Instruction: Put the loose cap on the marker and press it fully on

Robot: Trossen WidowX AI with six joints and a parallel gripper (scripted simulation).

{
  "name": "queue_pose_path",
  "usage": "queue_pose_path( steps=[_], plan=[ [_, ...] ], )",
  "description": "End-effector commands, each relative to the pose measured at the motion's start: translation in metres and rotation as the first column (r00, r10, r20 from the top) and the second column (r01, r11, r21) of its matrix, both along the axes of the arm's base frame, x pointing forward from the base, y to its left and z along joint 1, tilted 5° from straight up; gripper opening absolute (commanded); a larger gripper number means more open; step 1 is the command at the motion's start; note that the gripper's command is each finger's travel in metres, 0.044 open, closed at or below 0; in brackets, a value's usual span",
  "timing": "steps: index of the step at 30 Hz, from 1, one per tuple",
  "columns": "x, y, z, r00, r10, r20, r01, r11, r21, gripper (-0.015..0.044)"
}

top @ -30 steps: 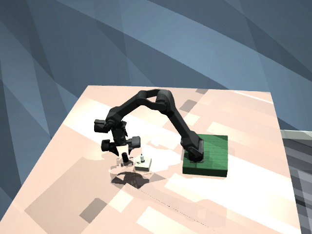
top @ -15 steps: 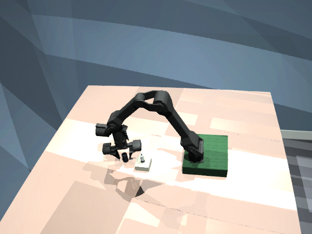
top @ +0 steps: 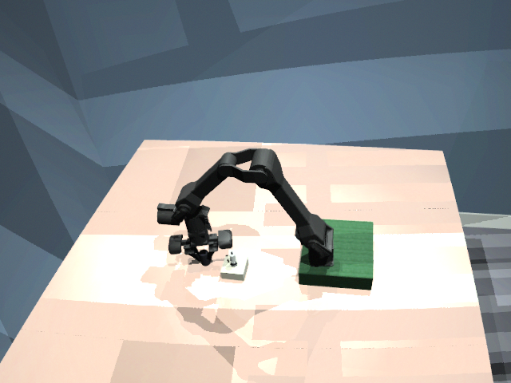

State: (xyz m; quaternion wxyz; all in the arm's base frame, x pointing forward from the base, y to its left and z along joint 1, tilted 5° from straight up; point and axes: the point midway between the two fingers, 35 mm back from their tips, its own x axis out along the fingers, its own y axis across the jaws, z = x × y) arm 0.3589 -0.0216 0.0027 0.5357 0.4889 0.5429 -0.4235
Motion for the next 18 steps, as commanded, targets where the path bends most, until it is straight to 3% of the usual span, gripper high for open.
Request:
queue_pose_path(
  steps=[1,3,18],
  plan=[
    [0.0,-0.001,0.002,1.0,-0.005,0.0,0.005,1.0,-0.004,0.0028],
    [0.001,-0.001,0.009,1.0,-0.005,0.0,0.005,1.0,-0.004,0.0],
    [-0.003,-0.004,0.06,1.0,-0.005,0.001,0.005,1.0,-0.004,0.0]
  ],
)
